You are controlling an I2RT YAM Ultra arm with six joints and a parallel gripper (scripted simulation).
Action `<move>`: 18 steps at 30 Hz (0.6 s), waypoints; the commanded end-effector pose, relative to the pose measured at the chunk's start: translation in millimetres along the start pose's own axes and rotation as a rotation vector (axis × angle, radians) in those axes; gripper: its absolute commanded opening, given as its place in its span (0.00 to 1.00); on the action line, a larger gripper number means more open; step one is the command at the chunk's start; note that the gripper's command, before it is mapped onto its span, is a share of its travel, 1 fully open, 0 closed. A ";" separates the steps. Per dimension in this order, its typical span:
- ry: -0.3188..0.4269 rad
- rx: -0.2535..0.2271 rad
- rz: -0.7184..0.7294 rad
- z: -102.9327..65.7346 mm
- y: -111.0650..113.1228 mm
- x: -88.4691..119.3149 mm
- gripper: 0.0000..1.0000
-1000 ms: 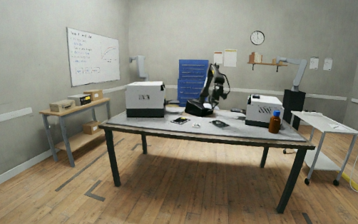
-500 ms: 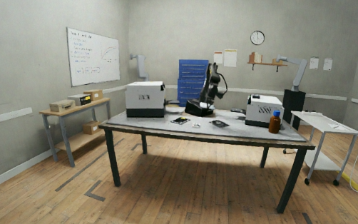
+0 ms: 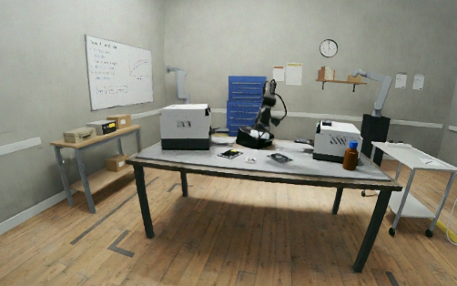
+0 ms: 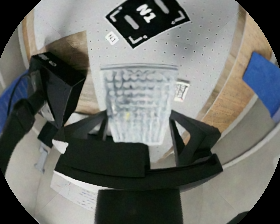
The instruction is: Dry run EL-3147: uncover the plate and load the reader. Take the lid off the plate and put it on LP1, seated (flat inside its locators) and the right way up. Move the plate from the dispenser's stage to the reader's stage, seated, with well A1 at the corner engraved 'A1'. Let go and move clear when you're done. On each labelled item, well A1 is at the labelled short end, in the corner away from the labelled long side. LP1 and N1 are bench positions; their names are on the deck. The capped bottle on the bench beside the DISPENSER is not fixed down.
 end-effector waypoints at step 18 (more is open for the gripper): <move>-0.030 -0.021 0.134 3.4 16.5 50.0 0.86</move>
Point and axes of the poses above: the point where the finger pads meet when closed, its own z axis out along the fingers, its own y axis across the jaws, x = y × z, the point moved 10 cm from there along -z, back along the fingers, and after that the axes turned 9 degrees about -z, right-handed, at the moved point
